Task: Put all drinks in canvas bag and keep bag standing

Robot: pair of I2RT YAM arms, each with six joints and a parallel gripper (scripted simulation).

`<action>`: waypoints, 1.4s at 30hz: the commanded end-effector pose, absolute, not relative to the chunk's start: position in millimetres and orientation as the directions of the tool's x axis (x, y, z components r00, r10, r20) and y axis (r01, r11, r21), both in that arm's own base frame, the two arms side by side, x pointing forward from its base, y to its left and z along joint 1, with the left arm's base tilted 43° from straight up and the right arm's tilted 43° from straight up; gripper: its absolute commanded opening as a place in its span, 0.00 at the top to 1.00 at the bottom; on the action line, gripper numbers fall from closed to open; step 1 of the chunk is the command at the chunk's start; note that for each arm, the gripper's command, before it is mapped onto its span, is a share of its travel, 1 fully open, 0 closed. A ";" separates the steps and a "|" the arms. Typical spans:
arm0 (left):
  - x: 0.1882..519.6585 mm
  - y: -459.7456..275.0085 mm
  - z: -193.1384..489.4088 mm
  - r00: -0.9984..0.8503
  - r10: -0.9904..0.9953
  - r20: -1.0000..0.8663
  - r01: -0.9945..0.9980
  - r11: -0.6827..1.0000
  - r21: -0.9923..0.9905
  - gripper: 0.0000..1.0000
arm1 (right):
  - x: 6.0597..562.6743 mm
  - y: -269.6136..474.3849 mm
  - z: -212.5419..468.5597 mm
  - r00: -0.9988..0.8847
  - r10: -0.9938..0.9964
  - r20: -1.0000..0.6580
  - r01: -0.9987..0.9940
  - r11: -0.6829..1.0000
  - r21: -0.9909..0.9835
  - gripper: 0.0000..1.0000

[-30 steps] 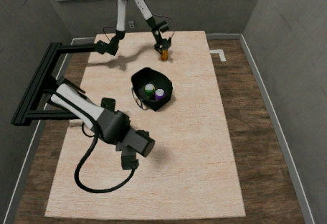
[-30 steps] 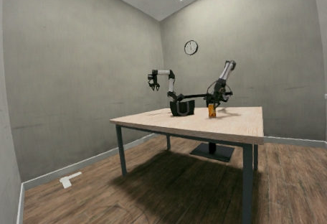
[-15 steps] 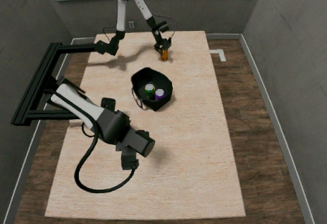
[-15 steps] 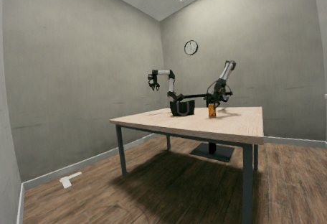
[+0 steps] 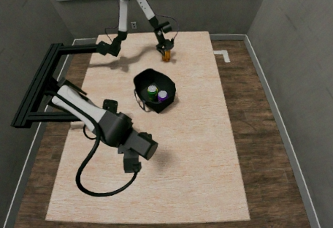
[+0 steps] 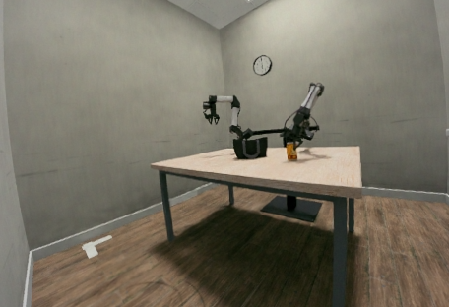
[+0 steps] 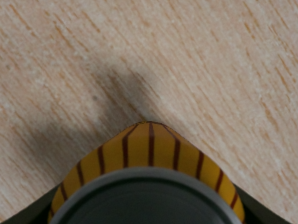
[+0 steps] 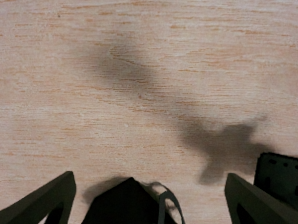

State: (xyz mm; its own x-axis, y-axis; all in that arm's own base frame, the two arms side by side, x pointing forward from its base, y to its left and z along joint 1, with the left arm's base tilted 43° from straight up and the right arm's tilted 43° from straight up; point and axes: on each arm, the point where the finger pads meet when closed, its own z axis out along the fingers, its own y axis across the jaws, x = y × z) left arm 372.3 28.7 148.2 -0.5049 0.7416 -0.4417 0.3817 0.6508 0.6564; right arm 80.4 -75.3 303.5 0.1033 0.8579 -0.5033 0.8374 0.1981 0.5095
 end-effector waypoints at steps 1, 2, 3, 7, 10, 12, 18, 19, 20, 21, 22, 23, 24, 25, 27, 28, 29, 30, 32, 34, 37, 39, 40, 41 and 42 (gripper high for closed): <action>371.0 13.4 180.8 -0.457 0.747 -0.483 0.357 0.652 0.669 0.30 | 75.4 -73.0 312.3 0.125 0.847 -0.517 0.820 0.205 0.535 0.14; 370.5 11.4 184.3 -0.451 0.747 -0.488 0.354 0.652 0.670 0.30 | 75.4 -73.0 312.3 0.125 0.847 -0.517 0.820 0.205 0.535 0.14; 369.9 9.6 187.7 -0.446 0.748 -0.492 0.351 0.652 0.672 0.30 | 75.4 -73.0 312.3 0.125 0.847 -0.517 0.820 0.205 0.535 0.14; 364.1 5.3 196.8 -0.466 0.745 -0.477 0.359 0.652 0.668 0.30 | 75.4 -73.0 312.3 0.125 0.847 -0.517 0.820 0.205 0.535 0.14; 370.0 -0.6 207.9 -0.417 0.751 -0.512 0.340 0.651 0.679 0.30 | 75.4 -73.0 312.3 0.125 0.847 -0.517 0.820 0.205 0.535 0.14; 362.8 1.1 204.7 -0.445 0.747 -0.494 0.347 0.652 0.674 0.30 | 75.4 -73.0 312.3 0.125 0.847 -0.517 0.820 0.205 0.535 0.14; 358.3 -8.2 217.5 -0.417 0.749 -0.515 0.344 0.654 0.673 0.30 | 75.4 -73.0 312.3 0.125 0.847 -0.517 0.820 0.205 0.535 0.14; 360.7 -8.5 219.5 -0.410 0.751 -0.518 0.341 0.653 0.676 0.30 | 75.4 -73.0 312.3 0.125 0.847 -0.517 0.820 0.205 0.535 0.14; 362.0 -8.7 221.4 -0.404 0.751 -0.523 0.336 0.653 0.678 0.30 | 75.4 -73.0 312.3 0.125 0.847 -0.517 0.820 0.205 0.535 0.14; 362.5 -8.6 221.2 -0.403 0.751 -0.524 0.335 0.653 0.679 0.30 | 75.4 -73.0 312.3 0.125 0.847 -0.517 0.820 0.205 0.535 0.14; 362.5 -9.2 221.3 -0.400 0.752 -0.524 0.336 0.653 0.679 0.30 | 75.4 -73.0 312.3 0.125 0.847 -0.517 0.820 0.205 0.535 0.14; 362.5 -9.3 221.8 -0.398 0.752 -0.526 0.334 0.652 0.680 0.30 | 75.4 -73.0 312.3 0.125 0.847 -0.517 0.820 0.205 0.535 0.14; 362.8 -9.2 222.8 -0.396 0.752 -0.526 0.333 0.652 0.682 0.30 | 75.4 -73.0 312.3 0.125 0.847 -0.517 0.820 0.205 0.535 0.14; 363.1 -9.1 223.5 -0.394 0.754 -0.525 0.332 0.650 0.684 0.30 | 75.4 -73.0 312.3 0.125 0.847 -0.517 0.820 0.205 0.535 0.14; 362.8 -8.9 223.7 -0.397 0.751 -0.528 0.330 0.653 0.681 0.30 | 75.4 -73.0 312.3 0.125 0.847 -0.517 0.820 0.205 0.535 0.14; 362.8 -8.9 223.7 -0.397 0.751 -0.528 0.330 0.653 0.681 0.30 | 75.4 -73.0 312.3 0.125 0.847 -0.517 0.820 0.205 0.535 0.14; 362.9 -7.8 220.0 -0.398 0.757 -0.519 0.337 0.646 0.685 0.30 | 75.4 -73.0 312.3 0.125 0.847 -0.517 0.820 0.205 0.535 0.14; 363.0 -8.7 223.6 -0.389 0.760 -0.520 0.334 0.643 0.689 0.30 | 75.4 -73.0 312.3 0.125 0.847 -0.517 0.820 0.205 0.535 0.14; 363.1 -8.4 223.0 -0.389 0.761 -0.519 0.335 0.642 0.690 0.30 | 75.4 -73.0 312.3 0.125 0.847 -0.517 0.820 0.205 0.535 0.14; 363.1 -8.1 222.4 -0.389 0.761 -0.519 0.334 0.642 0.690 0.30 | 75.4 -73.0 312.3 0.125 0.847 -0.517 0.820 0.205 0.535 0.14; 358.5 -0.8 205.8 -0.419 0.756 -0.503 0.347 0.645 0.681 0.30 | 75.4 -73.0 312.3 0.125 0.847 -0.517 0.820 0.205 0.535 0.14; 360.1 3.5 210.8 -0.422 0.751 -0.508 0.331 0.650 0.684 0.30 | 75.4 -73.0 312.3 0.125 0.847 -0.517 0.820 0.205 0.535 0.14; 360.5 -0.3 211.9 -0.414 0.754 -0.510 0.336 0.647 0.684 0.30 | 75.4 -73.0 312.3 0.125 0.847 -0.517 0.820 0.205 0.535 0.14; 358.5 -1.9 205.4 -0.418 0.754 -0.506 0.346 0.647 0.679 0.30 | 75.4 -73.0 312.3 0.125 0.847 -0.517 0.820 0.205 0.535 0.14; 357.0 0.3 200.6 -0.426 0.754 -0.499 0.351 0.646 0.678 0.30 | 75.4 -73.0 312.3 0.125 0.847 -0.517 0.820 0.205 0.535 0.14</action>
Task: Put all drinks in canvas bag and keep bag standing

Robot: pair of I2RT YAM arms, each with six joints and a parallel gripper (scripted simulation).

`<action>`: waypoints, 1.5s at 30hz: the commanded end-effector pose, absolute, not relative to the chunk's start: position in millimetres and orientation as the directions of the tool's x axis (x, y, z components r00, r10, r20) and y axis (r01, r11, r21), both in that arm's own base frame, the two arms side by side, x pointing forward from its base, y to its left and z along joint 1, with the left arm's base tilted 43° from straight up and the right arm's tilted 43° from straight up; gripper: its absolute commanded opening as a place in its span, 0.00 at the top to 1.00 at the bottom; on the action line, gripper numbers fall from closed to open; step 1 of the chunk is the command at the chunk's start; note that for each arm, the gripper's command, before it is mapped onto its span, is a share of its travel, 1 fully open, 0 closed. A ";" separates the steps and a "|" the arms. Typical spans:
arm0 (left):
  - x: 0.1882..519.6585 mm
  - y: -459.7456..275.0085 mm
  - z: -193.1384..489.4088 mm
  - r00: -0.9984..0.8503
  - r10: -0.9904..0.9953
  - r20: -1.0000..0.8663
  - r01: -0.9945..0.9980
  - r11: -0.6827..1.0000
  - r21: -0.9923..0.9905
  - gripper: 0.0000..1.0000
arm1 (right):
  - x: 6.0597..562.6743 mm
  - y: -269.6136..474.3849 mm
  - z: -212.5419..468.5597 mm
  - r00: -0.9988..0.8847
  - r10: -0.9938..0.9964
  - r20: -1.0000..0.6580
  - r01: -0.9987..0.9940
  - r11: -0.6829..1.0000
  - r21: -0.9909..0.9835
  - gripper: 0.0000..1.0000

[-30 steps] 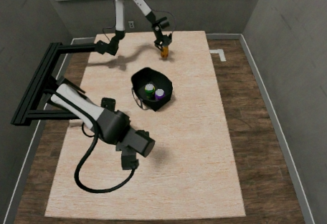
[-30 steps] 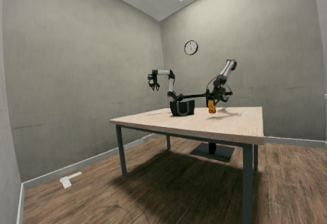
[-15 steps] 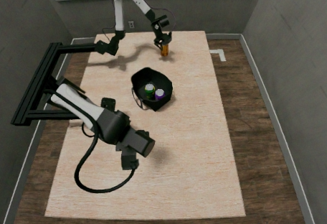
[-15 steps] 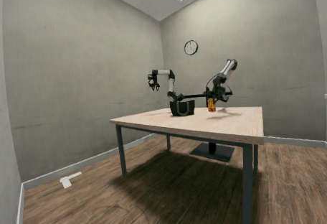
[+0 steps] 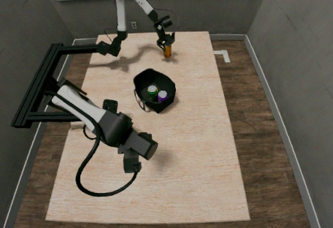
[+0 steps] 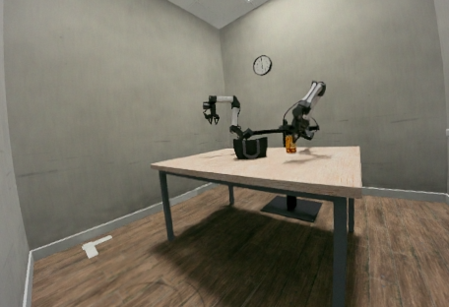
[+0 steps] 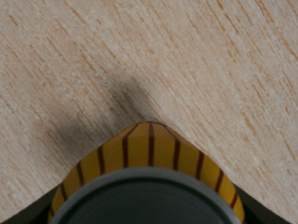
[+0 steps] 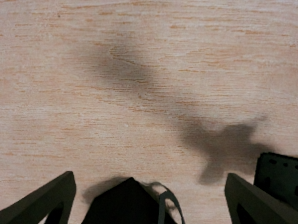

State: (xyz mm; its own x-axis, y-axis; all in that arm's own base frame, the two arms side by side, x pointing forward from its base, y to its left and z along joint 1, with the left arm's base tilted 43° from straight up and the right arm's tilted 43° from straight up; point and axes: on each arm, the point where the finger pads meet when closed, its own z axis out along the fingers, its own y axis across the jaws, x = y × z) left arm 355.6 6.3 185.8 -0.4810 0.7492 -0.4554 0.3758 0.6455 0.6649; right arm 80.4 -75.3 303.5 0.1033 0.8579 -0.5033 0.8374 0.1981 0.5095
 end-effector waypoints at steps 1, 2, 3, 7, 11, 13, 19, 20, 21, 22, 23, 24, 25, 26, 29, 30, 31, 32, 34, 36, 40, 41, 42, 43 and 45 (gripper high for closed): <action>360.2 -0.2 211.1 -0.416 0.751 -0.512 0.335 0.650 0.682 0.30 | 75.4 -73.0 312.3 0.125 0.847 -0.517 0.820 0.205 0.535 0.14; 360.2 -0.2 211.1 -0.416 0.751 -0.512 0.335 0.650 0.682 0.30 | 75.4 -73.0 312.3 0.125 0.847 -0.517 0.820 0.205 0.535 0.14; 360.2 -0.2 211.1 -0.416 0.751 -0.512 0.335 0.650 0.682 0.30 | 75.4 -73.0 312.3 0.125 0.847 -0.517 0.820 0.205 0.535 0.14; 362.0 -4.1 217.2 -0.400 0.756 -0.518 0.333 0.646 0.687 0.30 | 75.4 -73.0 312.3 0.125 0.847 -0.517 0.820 0.205 0.535 0.14; 351.3 -4.9 214.0 -0.441 0.747 -0.498 0.347 0.654 0.673 0.30 | 75.4 -73.0 312.3 0.125 0.847 -0.517 0.820 0.205 0.535 0.14; 349.6 -7.8 218.3 -0.437 0.746 -0.503 0.346 0.655 0.672 0.30 | 75.4 -73.0 312.3 0.125 0.847 -0.517 0.820 0.205 0.535 0.14; 349.8 -16.9 235.1 -0.399 0.749 -0.529 0.332 0.656 0.678 0.30 | 75.4 -73.0 312.3 0.125 0.847 -0.517 0.820 0.205 0.535 0.14; 349.8 -16.9 235.1 -0.399 0.749 -0.529 0.332 0.656 0.678 0.30 | 75.4 -73.0 312.3 0.125 0.847 -0.517 0.820 0.205 0.535 0.14; 342.2 -14.5 231.7 -0.435 0.745 -0.506 0.340 0.656 0.674 0.30 | 75.4 -73.0 312.3 0.125 0.847 -0.517 0.820 0.205 0.535 0.14; 340.6 -15.7 233.1 -0.436 0.745 -0.505 0.341 0.656 0.673 0.30 | 75.4 -73.0 312.3 0.125 0.847 -0.517 0.820 0.205 0.535 0.14; 339.2 -17.6 234.8 -0.433 0.745 -0.508 0.344 0.657 0.671 0.30 | 75.4 -73.0 312.3 0.125 0.847 -0.517 0.820 0.205 0.535 0.14; 337.8 -18.8 236.6 -0.433 0.745 -0.508 0.344 0.658 0.670 0.30 | 75.4 -73.0 312.3 0.125 0.847 -0.517 0.820 0.205 0.535 0.14; 336.4 -19.9 238.5 -0.433 0.744 -0.509 0.343 0.658 0.670 0.30 | 75.4 -73.0 312.3 0.125 0.847 -0.517 0.820 0.205 0.535 0.14; 335.1 -20.8 240.5 -0.433 0.744 -0.509 0.342 0.658 0.671 0.30 | 75.4 -73.0 312.3 0.125 0.847 -0.517 0.820 0.205 0.535 0.14; 331.4 -23.9 247.1 -0.432 0.742 -0.513 0.338 0.661 0.670 0.30 | 75.4 -73.0 312.3 0.125 0.847 -0.517 0.820 0.205 0.535 0.14; 330.2 -25.0 249.3 -0.430 0.741 -0.515 0.337 0.661 0.670 0.30 | 75.4 -73.0 312.3 0.125 0.847 -0.517 0.820 0.205 0.535 0.14; 334.1 -27.8 253.1 -0.408 0.743 -0.531 0.332 0.662 0.671 0.30 | 75.4 -73.0 312.3 0.125 0.847 -0.517 0.820 0.205 0.535 0.14; 336.3 -29.5 255.0 -0.394 0.745 -0.539 0.332 0.662 0.672 0.30 | 75.4 -73.0 312.3 0.125 0.847 -0.517 0.820 0.205 0.535 0.14; 337.4 -29.6 255.8 -0.388 0.745 -0.543 0.328 0.662 0.674 0.30 | 75.4 -73.0 312.3 0.125 0.847 -0.517 0.820 0.205 0.535 0.14; 337.1 -30.0 255.6 -0.388 0.745 -0.543 0.329 0.662 0.673 0.30 | 75.4 -73.0 312.3 0.125 0.847 -0.517 0.820 0.205 0.535 0.14; 336.8 -29.4 255.5 -0.377 0.755 -0.537 0.331 0.651 0.683 0.30 | 75.4 -73.0 312.3 0.125 0.847 -0.517 0.820 0.205 0.535 0.14; 333.6 -28.4 238.7 -0.395 0.759 -0.517 0.354 0.646 0.676 0.30 | 75.4 -73.0 312.3 0.125 0.847 -0.517 0.820 0.205 0.535 0.14; 333.6 -28.2 237.9 -0.396 0.759 -0.517 0.355 0.646 0.676 0.30 | 75.4 -73.0 312.3 0.125 0.847 -0.517 0.820 0.205 0.535 0.14; 335.2 -26.4 243.8 -0.393 0.755 -0.524 0.343 0.649 0.679 0.30 | 75.4 -73.0 312.3 0.125 0.847 -0.517 0.820 0.205 0.535 0.14; 334.1 -16.9 237.8 -0.419 0.746 -0.518 0.333 0.657 0.677 0.30 | 75.4 -73.0 312.3 0.125 0.847 -0.517 0.820 0.205 0.535 0.14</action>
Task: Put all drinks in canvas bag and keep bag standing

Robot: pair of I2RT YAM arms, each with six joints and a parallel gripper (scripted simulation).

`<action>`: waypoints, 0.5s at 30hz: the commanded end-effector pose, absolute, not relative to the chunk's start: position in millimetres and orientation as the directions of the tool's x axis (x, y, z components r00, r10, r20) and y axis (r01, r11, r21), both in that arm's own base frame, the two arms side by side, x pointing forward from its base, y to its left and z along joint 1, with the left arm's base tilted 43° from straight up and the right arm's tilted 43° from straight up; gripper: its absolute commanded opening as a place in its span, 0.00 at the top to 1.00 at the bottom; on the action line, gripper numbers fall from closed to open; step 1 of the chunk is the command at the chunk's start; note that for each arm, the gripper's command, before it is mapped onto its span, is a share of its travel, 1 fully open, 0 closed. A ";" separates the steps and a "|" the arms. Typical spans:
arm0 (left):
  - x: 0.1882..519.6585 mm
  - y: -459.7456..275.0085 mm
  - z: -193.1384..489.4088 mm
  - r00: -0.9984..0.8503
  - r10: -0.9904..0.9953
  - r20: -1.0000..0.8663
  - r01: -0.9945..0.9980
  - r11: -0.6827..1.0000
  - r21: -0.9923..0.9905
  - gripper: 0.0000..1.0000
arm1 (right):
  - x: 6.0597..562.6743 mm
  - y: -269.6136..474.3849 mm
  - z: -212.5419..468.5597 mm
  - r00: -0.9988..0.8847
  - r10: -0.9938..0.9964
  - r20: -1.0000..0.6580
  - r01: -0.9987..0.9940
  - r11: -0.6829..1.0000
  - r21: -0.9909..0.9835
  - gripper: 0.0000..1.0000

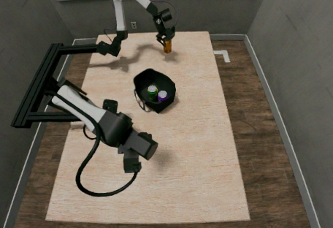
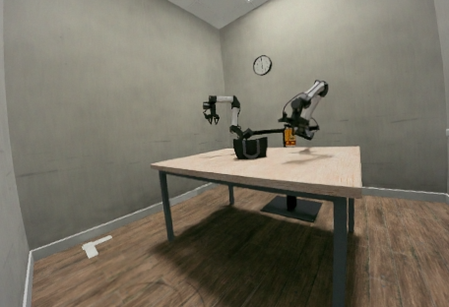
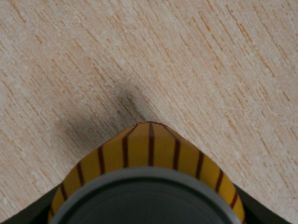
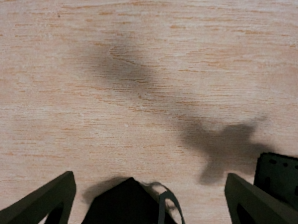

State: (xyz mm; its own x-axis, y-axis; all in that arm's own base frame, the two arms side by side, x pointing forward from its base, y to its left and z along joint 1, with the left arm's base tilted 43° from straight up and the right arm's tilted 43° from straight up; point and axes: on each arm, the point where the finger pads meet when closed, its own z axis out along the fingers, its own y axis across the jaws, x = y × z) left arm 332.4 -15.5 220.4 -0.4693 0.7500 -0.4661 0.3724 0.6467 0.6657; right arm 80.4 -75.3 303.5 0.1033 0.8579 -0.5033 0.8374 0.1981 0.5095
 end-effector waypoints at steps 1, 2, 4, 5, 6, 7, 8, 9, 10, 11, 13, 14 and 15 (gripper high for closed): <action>333.8 -17.7 235.8 -0.419 0.748 -0.516 0.338 0.655 0.676 0.30 | 75.4 -73.0 312.3 0.125 0.847 -0.517 0.820 0.205 0.535 0.14; 335.3 -24.2 243.7 -0.397 0.753 -0.525 0.338 0.651 0.679 0.30 | 75.4 -73.0 312.3 0.125 0.847 -0.517 0.820 0.205 0.535 0.14; 334.2 -26.6 241.2 -0.393 0.757 -0.523 0.346 0.648 0.678 0.30 | 75.4 -73.0 312.3 0.125 0.847 -0.517 0.820 0.205 0.535 0.14; 332.7 -24.0 233.1 -0.406 0.756 -0.513 0.353 0.648 0.675 0.30 | 75.4 -73.0 312.3 0.125 0.847 -0.517 0.820 0.205 0.535 0.14; 335.1 -22.6 241.6 -0.401 0.752 -0.523 0.337 0.652 0.679 0.30 | 75.4 -73.0 312.3 0.125 0.847 -0.517 0.820 0.205 0.535 0.14; 336.5 -22.7 250.1 -0.394 0.746 -0.537 0.323 0.659 0.679 0.30 | 75.4 -73.0 312.3 0.125 0.847 -0.517 0.820 0.205 0.535 0.14; 336.5 -22.7 250.1 -0.394 0.746 -0.537 0.323 0.659 0.679 0.30 | 75.4 -73.0 312.3 0.125 0.847 -0.517 0.820 0.205 0.535 0.14; 336.5 -22.7 250.1 -0.394 0.746 -0.537 0.323 0.659 0.679 0.30 | 75.4 -73.0 312.3 0.125 0.847 -0.517 0.820 0.205 0.535 0.14; 335.5 -20.3 241.1 -0.407 0.749 -0.524 0.334 0.655 0.678 0.30 | 75.4 -73.0 312.3 0.125 0.847 -0.517 0.820 0.205 0.535 0.14; 335.0 -17.5 243.0 -0.411 0.744 -0.527 0.324 0.659 0.678 0.30 | 75.4 -73.0 312.3 0.125 0.847 -0.517 0.820 0.205 0.535 0.14; 325.1 -24.1 247.2 -0.433 0.742 -0.512 0.339 0.660 0.670 0.30 | 75.4 -73.0 312.3 0.125 0.847 -0.517 0.820 0.205 0.535 0.14; 324.1 -25.5 247.8 -0.434 0.741 -0.512 0.342 0.661 0.667 0.30 | 75.4 -73.0 312.3 0.125 0.847 -0.517 0.820 0.205 0.535 0.14; 323.6 -27.3 250.8 -0.431 0.741 -0.515 0.340 0.662 0.668 0.30 | 75.4 -73.0 312.3 0.125 0.847 -0.517 0.820 0.205 0.535 0.14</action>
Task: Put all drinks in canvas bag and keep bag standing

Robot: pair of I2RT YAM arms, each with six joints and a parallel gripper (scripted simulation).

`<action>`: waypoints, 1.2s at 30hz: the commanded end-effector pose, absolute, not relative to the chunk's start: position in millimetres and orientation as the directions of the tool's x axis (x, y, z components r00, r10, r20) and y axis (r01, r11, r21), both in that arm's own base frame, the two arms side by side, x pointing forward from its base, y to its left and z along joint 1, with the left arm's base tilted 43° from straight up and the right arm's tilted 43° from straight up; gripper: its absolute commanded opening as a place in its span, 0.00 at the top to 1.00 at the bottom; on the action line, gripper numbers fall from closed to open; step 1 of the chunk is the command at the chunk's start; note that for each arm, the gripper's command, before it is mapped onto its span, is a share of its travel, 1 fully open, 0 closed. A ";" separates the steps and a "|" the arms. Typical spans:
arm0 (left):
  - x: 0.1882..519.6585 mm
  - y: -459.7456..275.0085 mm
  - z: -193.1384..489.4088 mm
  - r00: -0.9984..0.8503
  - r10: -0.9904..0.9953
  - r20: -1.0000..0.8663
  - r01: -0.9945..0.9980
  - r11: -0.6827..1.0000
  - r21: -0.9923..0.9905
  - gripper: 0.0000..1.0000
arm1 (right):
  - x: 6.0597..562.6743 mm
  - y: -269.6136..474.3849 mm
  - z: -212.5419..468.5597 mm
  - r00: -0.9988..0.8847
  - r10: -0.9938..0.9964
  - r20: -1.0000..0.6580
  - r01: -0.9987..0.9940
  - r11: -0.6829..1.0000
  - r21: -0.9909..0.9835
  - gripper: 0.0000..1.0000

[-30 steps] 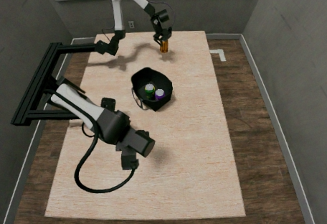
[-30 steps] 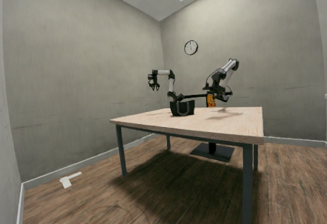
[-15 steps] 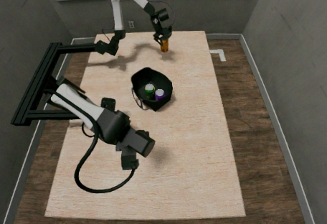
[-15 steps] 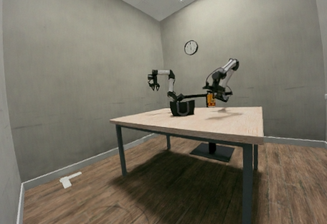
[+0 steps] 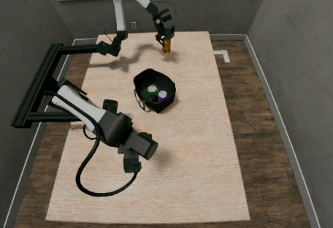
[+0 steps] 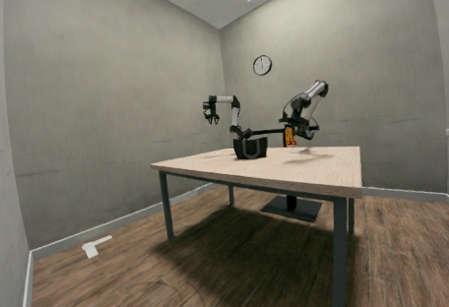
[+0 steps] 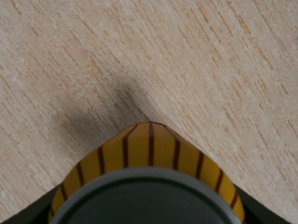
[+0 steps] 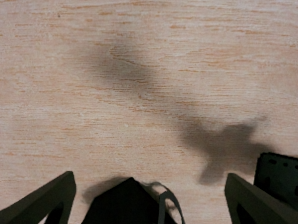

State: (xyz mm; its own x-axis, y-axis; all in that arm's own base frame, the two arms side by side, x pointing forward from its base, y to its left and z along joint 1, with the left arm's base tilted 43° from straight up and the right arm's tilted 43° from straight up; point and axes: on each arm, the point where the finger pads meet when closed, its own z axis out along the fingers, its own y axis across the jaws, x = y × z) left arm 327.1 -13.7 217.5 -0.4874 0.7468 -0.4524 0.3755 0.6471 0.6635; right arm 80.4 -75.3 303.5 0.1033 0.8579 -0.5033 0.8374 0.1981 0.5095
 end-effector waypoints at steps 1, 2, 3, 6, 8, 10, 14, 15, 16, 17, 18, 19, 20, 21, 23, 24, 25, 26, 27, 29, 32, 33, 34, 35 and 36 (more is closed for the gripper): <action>322.7 -28.6 254.0 -0.429 0.740 -0.517 0.337 0.663 0.669 0.30 | 75.4 -73.0 312.3 0.125 0.847 -0.517 0.820 0.205 0.535 0.14; 321.7 -30.1 257.6 -0.427 0.740 -0.520 0.334 0.664 0.669 0.30 | 75.4 -73.0 312.3 0.125 0.847 -0.517 0.820 0.205 0.535 0.14; 320.7 -31.3 260.5 -0.426 0.739 -0.522 0.332 0.664 0.670 0.30 | 75.4 -73.0 312.3 0.125 0.847 -0.517 0.820 0.205 0.535 0.14; 316.9 -34.8 267.7 -0.426 0.737 -0.524 0.329 0.666 0.669 0.30 | 75.4 -73.0 312.3 0.125 0.847 -0.517 0.820 0.205 0.535 0.14; 313.8 -36.8 271.0 -0.429 0.737 -0.522 0.331 0.666 0.668 0.30 | 75.4 -73.0 312.3 0.125 0.847 -0.517 0.820 0.205 0.535 0.14; 318.6 -41.6 276.9 -0.396 0.741 -0.543 0.328 0.666 0.670 0.30 | 75.4 -73.0 312.3 0.125 0.847 -0.517 0.820 0.205 0.535 0.14; 306.4 -40.1 275.1 -0.439 0.737 -0.514 0.340 0.666 0.664 0.30 | 75.4 -73.0 312.3 0.125 0.847 -0.517 0.820 0.205 0.535 0.14; 305.6 -41.5 277.3 -0.437 0.736 -0.517 0.339 0.667 0.663 0.30 | 75.4 -73.0 312.3 0.125 0.847 -0.517 0.820 0.205 0.535 0.14; 304.4 -42.6 279.2 -0.438 0.735 -0.518 0.338 0.668 0.663 0.30 | 75.4 -73.0 312.3 0.125 0.847 -0.517 0.820 0.205 0.535 0.14; 304.0 -43.9 281.5 -0.435 0.735 -0.521 0.336 0.669 0.663 0.30 | 75.4 -73.0 312.3 0.125 0.847 -0.517 0.820 0.205 0.535 0.14; 309.5 -48.2 285.3 -0.403 0.738 -0.542 0.335 0.670 0.662 0.30 | 75.4 -73.0 312.3 0.125 0.847 -0.517 0.820 0.205 0.535 0.14; 311.2 -49.5 286.8 -0.395 0.736 -0.550 0.333 0.672 0.661 0.30 | 75.4 -73.0 312.3 0.125 0.847 -0.517 0.820 0.205 0.535 0.14; 311.6 -49.5 286.7 -0.393 0.736 -0.551 0.333 0.672 0.661 0.30 | 75.4 -73.0 312.3 0.125 0.847 -0.517 0.820 0.205 0.535 0.14; 311.4 -49.5 286.8 -0.391 0.736 -0.552 0.332 0.672 0.662 0.30 | 75.4 -73.0 312.3 0.125 0.847 -0.517 0.820 0.205 0.535 0.14; 311.6 -49.8 288.0 -0.387 0.737 -0.554 0.331 0.672 0.662 0.30 | 75.4 -73.0 312.3 0.125 0.847 -0.517 0.820 0.205 0.535 0.14; 311.5 -49.5 287.7 -0.384 0.741 -0.550 0.333 0.667 0.666 0.30 | 75.4 -73.0 312.3 0.125 0.847 -0.517 0.820 0.205 0.535 0.14; 311.5 -49.2 287.3 -0.382 0.746 -0.546 0.336 0.662 0.670 0.30 | 75.4 -73.0 312.3 0.125 0.847 -0.517 0.820 0.205 0.535 0.14; 311.3 -48.8 286.4 -0.391 0.736 -0.553 0.331 0.673 0.662 0.30 | 75.4 -73.0 312.3 0.125 0.847 -0.517 0.820 0.205 0.535 0.14; 311.3 -48.8 286.4 -0.391 0.736 -0.553 0.331 0.673 0.662 0.30 | 75.4 -73.0 312.3 0.125 0.847 -0.517 0.820 0.205 0.535 0.14; 311.6 -43.5 273.1 -0.409 0.746 -0.525 0.345 0.659 0.668 0.30 | 75.4 -73.0 312.3 0.125 0.847 -0.517 0.820 0.205 0.535 0.14; 310.9 -44.4 274.1 -0.404 0.747 -0.528 0.345 0.659 0.668 0.30 | 75.4 -73.0 312.3 0.125 0.847 -0.517 0.820 0.205 0.535 0.14; 310.5 -47.3 279.0 -0.391 0.748 -0.536 0.343 0.659 0.669 0.30 | 75.4 -73.0 312.3 0.125 0.847 -0.517 0.820 0.205 0.535 0.14; 310.2 -44.8 273.9 -0.401 0.748 -0.529 0.346 0.658 0.668 0.30 | 75.4 -73.0 312.3 0.125 0.847 -0.517 0.820 0.205 0.535 0.14; 309.5 -41.5 264.4 -0.419 0.748 -0.515 0.354 0.657 0.666 0.30 | 75.4 -73.0 312.3 0.125 0.847 -0.517 0.820 0.205 0.535 0.14; 311.2 -39.2 271.3 -0.417 0.742 -0.525 0.338 0.663 0.668 0.30 | 75.4 -73.0 312.3 0.125 0.847 -0.517 0.820 0.205 0.535 0.14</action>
